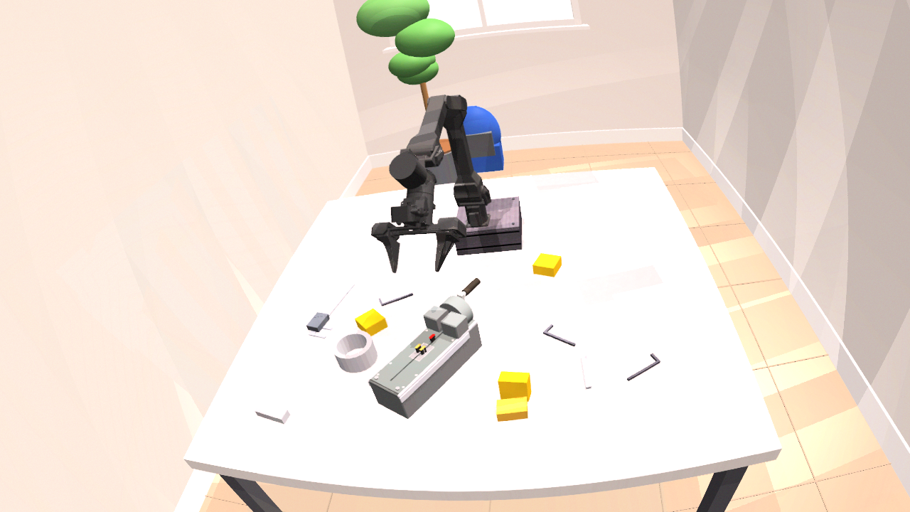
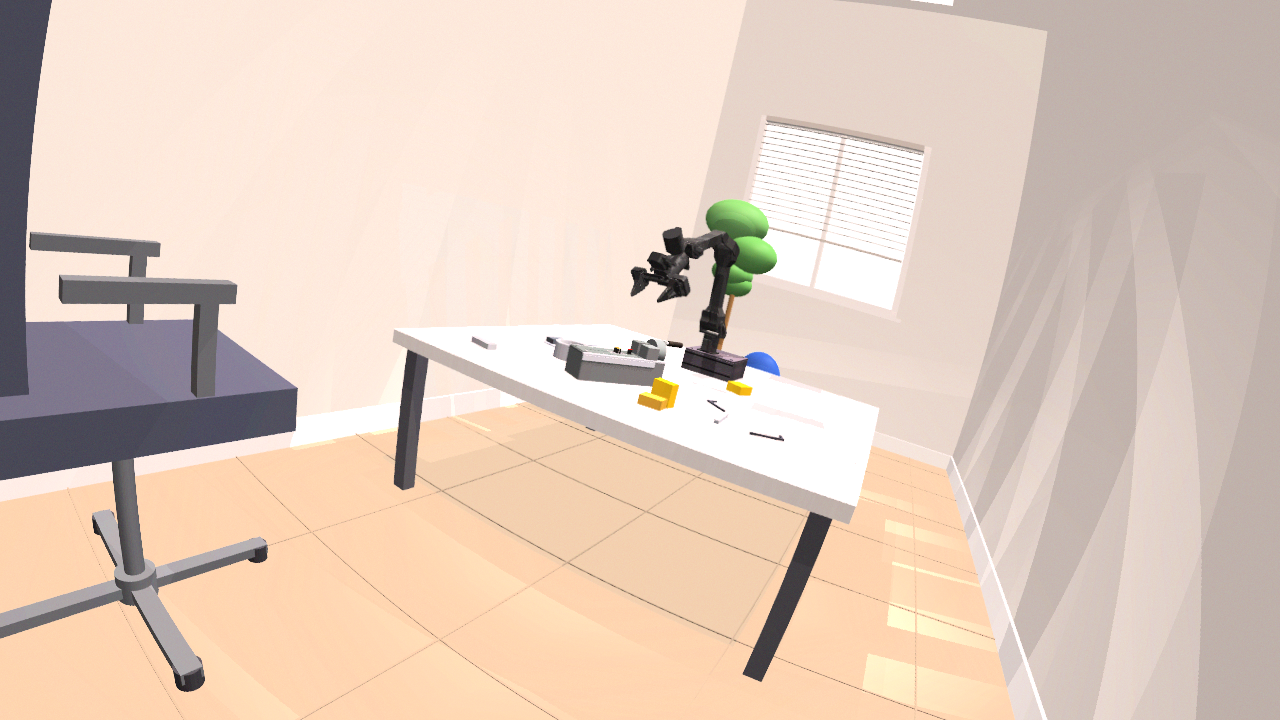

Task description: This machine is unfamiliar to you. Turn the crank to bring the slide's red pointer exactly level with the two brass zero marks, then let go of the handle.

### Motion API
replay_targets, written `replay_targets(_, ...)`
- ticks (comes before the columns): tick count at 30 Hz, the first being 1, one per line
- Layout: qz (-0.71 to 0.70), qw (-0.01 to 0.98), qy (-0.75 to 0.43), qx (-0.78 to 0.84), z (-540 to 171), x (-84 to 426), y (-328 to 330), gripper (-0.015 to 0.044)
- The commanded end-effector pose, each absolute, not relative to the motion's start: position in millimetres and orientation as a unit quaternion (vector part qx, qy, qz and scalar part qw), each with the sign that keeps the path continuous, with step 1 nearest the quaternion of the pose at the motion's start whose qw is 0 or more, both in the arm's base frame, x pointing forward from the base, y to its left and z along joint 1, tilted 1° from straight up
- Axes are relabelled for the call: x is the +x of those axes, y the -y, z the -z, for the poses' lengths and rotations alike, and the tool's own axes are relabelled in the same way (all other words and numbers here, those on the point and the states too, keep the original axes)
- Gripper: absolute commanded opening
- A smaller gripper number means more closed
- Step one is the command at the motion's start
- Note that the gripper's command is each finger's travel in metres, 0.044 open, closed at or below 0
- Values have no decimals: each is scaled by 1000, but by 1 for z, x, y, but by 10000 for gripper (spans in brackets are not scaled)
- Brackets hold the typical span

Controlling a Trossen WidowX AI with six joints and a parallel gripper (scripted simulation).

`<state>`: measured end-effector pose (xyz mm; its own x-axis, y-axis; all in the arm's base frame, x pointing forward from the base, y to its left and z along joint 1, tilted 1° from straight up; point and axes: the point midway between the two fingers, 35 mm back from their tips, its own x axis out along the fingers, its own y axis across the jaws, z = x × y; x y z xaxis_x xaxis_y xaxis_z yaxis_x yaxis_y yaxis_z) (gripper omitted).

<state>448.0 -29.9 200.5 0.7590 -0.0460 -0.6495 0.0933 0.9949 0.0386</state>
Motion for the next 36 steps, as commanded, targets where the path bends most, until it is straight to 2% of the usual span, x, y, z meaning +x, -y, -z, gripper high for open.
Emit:
replay_targets(1, 44, 925, -375, 38, -187, 458, 35, 440)
replay_targets(15, 47, 911, -407, 41, -123, 468, 38, 440)
replay_targets(36, 47, 911, -407, 41, -132, 468, 38, 440)
